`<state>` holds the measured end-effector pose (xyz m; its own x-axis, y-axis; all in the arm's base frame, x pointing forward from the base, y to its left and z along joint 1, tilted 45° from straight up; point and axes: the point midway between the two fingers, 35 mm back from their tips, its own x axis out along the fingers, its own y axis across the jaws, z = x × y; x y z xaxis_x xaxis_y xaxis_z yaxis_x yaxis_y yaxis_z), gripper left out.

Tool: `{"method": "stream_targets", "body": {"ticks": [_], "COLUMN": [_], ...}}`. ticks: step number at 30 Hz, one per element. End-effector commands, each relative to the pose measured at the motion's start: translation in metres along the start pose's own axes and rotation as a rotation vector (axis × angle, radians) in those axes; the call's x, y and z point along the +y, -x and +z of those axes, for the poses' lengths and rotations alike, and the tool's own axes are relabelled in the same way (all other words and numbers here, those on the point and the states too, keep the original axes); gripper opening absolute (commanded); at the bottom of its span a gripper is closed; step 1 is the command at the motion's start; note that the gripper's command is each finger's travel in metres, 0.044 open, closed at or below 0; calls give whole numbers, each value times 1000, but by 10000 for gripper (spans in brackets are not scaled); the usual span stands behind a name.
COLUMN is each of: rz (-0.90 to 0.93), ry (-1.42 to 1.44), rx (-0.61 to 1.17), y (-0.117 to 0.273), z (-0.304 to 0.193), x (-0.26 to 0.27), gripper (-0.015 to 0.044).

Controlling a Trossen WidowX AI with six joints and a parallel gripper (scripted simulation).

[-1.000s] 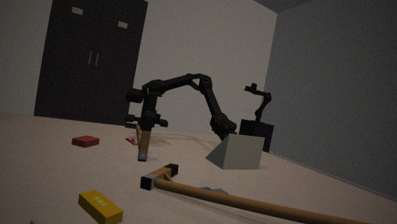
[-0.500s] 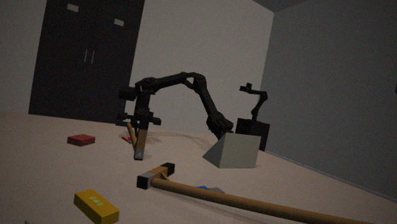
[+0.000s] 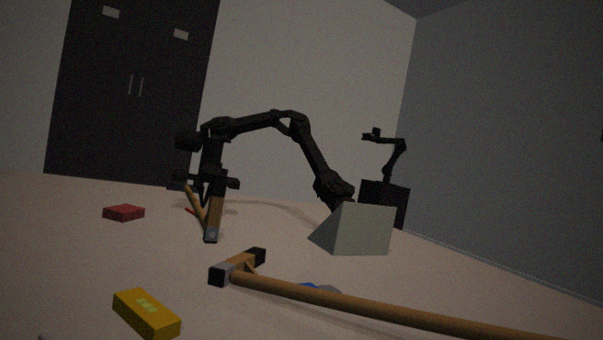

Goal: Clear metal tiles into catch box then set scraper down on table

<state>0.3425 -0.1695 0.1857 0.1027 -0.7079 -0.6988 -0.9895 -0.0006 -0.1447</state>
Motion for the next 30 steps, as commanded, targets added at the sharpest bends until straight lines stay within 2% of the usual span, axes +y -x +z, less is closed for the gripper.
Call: {"method": "stream_targets", "body": {"ticks": [1, 30], "rz": [5, 4], "ry": [-8, -9], "rx": [4, 4], "y": [-2, -4], "z": [0, 3], "x": [-5, -33], "gripper": [0, 0]}}
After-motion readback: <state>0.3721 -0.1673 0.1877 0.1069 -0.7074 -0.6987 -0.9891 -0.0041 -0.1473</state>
